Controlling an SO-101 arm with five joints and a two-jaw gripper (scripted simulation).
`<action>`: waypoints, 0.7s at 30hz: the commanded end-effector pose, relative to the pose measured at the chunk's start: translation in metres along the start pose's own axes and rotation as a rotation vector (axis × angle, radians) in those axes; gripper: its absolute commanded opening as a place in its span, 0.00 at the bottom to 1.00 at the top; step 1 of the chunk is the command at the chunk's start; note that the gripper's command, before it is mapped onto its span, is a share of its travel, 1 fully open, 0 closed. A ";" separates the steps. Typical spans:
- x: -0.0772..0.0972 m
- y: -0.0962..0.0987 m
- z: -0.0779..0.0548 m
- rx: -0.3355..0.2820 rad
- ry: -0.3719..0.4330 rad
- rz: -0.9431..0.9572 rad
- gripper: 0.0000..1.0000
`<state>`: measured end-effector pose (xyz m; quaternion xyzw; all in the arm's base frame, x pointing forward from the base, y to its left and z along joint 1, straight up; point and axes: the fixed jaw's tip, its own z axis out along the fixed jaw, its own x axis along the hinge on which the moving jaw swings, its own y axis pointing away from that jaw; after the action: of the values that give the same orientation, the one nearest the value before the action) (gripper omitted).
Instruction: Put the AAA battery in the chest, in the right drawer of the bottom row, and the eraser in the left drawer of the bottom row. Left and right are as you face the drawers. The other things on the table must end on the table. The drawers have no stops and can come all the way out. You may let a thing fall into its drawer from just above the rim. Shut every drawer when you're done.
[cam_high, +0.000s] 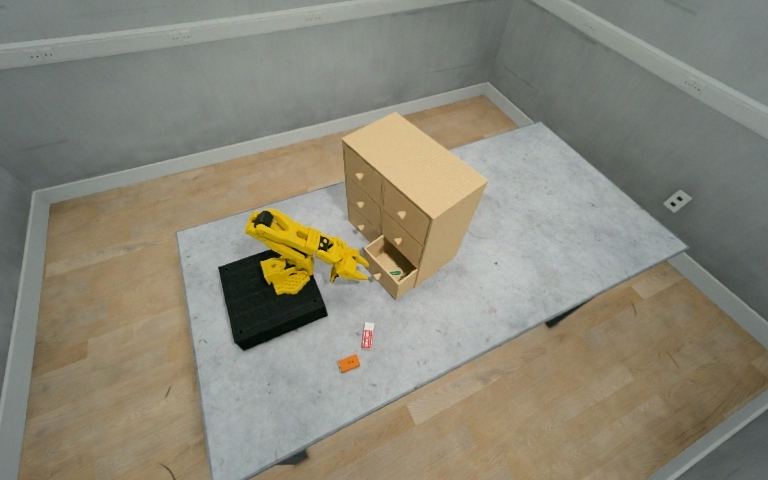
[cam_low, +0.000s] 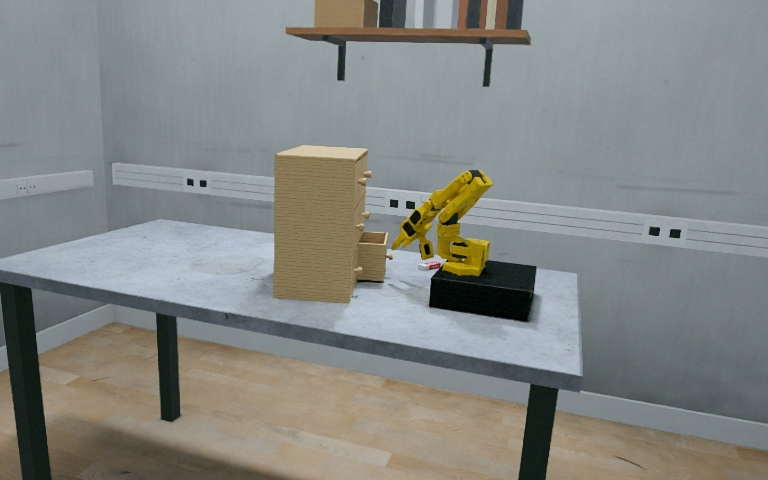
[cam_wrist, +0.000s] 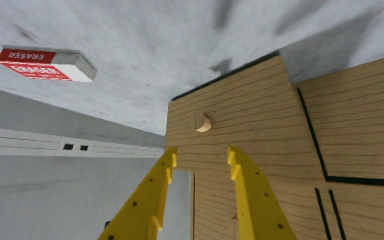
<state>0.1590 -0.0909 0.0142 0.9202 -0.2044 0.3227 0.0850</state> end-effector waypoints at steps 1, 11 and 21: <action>-0.006 -0.001 0.001 0.004 -0.018 -0.004 0.21; -0.004 -0.001 0.003 0.004 -0.018 -0.003 0.21; 0.001 -0.001 0.019 0.005 -0.017 -0.002 0.21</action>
<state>0.1656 -0.0943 0.0027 0.9240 -0.2052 0.3121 0.0822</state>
